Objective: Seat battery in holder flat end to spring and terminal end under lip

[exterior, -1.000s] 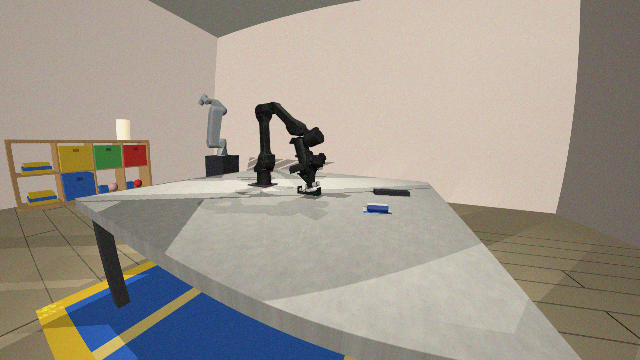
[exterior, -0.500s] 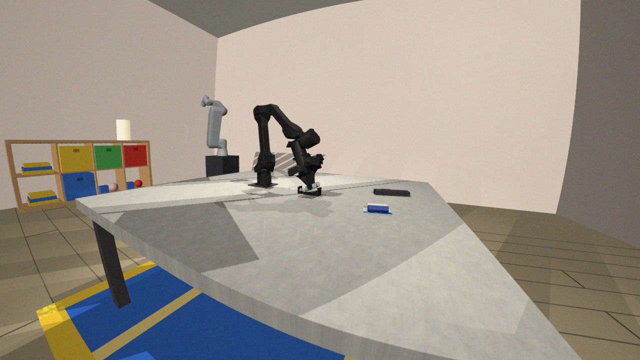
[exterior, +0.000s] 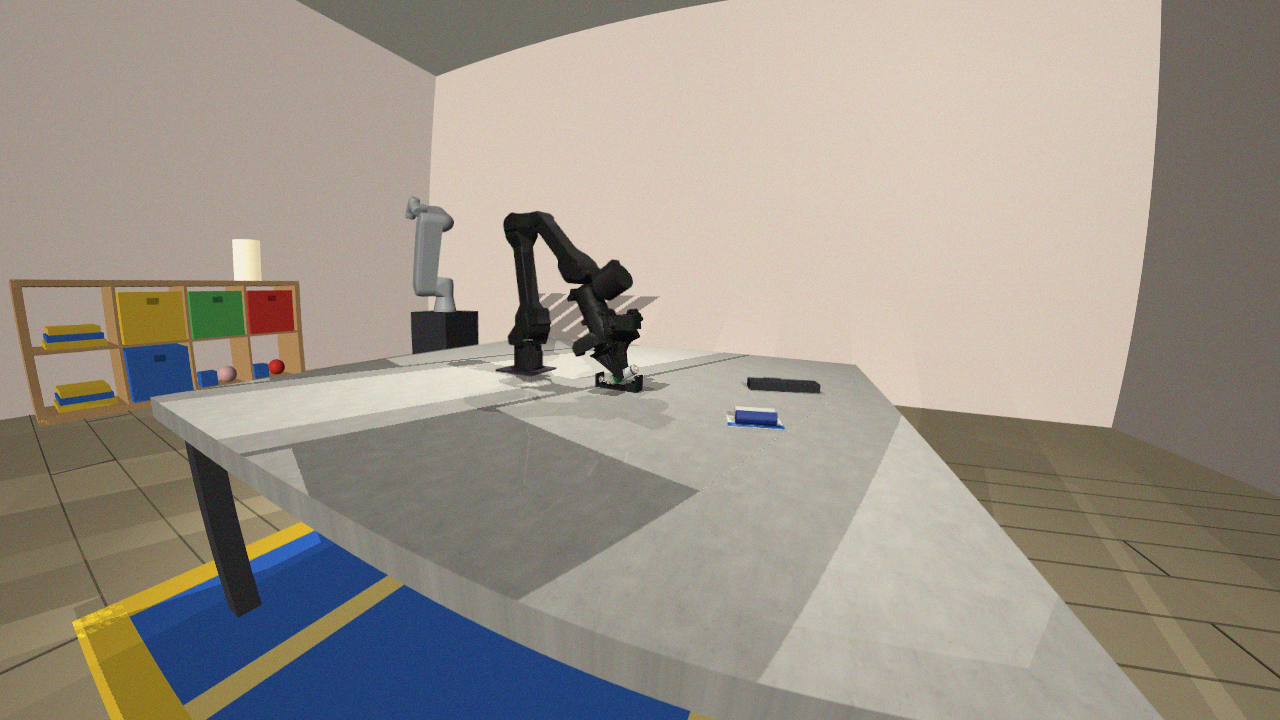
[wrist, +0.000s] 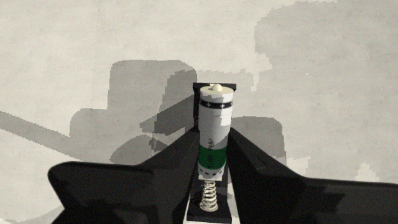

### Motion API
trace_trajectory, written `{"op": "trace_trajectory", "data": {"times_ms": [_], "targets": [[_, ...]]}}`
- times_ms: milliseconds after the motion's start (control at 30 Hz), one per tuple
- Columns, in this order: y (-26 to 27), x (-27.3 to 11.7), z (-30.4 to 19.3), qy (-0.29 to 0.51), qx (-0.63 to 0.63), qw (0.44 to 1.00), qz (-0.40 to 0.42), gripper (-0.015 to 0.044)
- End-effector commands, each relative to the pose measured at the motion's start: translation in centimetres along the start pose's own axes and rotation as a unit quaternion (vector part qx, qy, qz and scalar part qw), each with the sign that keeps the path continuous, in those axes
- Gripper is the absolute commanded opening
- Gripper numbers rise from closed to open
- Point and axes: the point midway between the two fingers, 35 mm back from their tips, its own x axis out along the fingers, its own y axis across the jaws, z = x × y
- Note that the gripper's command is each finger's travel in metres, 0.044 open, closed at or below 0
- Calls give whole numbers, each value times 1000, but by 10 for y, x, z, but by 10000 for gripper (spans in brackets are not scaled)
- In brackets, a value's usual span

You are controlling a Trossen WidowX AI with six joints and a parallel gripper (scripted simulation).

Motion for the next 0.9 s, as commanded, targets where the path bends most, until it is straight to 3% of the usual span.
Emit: {"op": "trace_trajectory", "data": {"times_ms": [0, 867], "targets": [[0, -2, -1, -6, -3, 1000, 1, 65], [0, -9, -20, 0, -3, 1000, 2, 65]]}}
